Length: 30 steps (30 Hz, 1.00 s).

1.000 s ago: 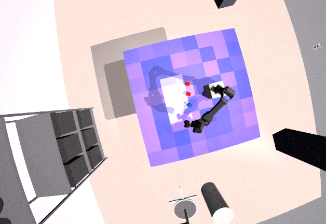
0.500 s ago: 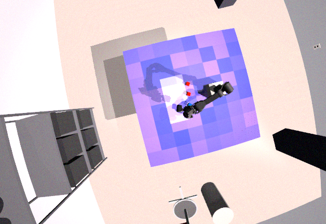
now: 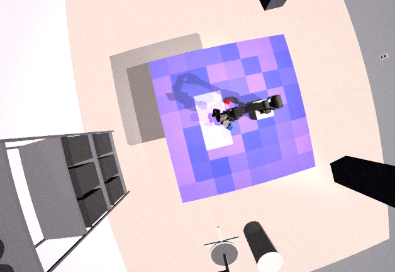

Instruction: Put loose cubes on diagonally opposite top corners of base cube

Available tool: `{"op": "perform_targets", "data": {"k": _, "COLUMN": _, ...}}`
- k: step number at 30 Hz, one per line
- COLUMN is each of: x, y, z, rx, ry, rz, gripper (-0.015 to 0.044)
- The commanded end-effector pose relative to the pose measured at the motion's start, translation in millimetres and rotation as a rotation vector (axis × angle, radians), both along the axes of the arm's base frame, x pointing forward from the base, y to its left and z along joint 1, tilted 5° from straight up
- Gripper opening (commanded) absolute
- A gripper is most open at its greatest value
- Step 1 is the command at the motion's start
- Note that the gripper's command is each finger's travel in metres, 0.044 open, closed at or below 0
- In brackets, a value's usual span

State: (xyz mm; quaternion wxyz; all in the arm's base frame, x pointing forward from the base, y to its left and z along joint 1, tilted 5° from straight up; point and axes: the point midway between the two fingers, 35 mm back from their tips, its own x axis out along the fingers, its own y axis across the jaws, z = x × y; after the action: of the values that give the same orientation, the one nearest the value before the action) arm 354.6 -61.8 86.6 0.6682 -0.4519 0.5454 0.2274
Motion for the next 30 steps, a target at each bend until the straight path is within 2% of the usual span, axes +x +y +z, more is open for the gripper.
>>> {"op": "perform_targets", "data": {"k": 1, "x": -25, "y": -28, "z": -4, "rx": 0.016, "ry": 0.071, "rz": -0.028, "gripper": 0.0265}}
{"op": "perform_targets", "data": {"k": 16, "x": -112, "y": -95, "z": -7, "rx": 0.123, "ry": 0.247, "rz": -0.138, "gripper": 0.0265}}
{"op": "perform_targets", "data": {"k": 21, "x": -113, "y": -96, "z": -8, "rx": 0.125, "ry": 0.249, "rz": -0.14, "gripper": 0.0265}}
{"op": "perform_targets", "data": {"k": 27, "x": -110, "y": -101, "z": -62, "rx": 0.125, "ry": 0.249, "rz": -0.14, "gripper": 0.0265}}
{"op": "perform_targets", "data": {"k": 30, "x": -111, "y": -101, "z": -69, "rx": 0.125, "ry": 0.249, "rz": -0.14, "gripper": 0.0265}}
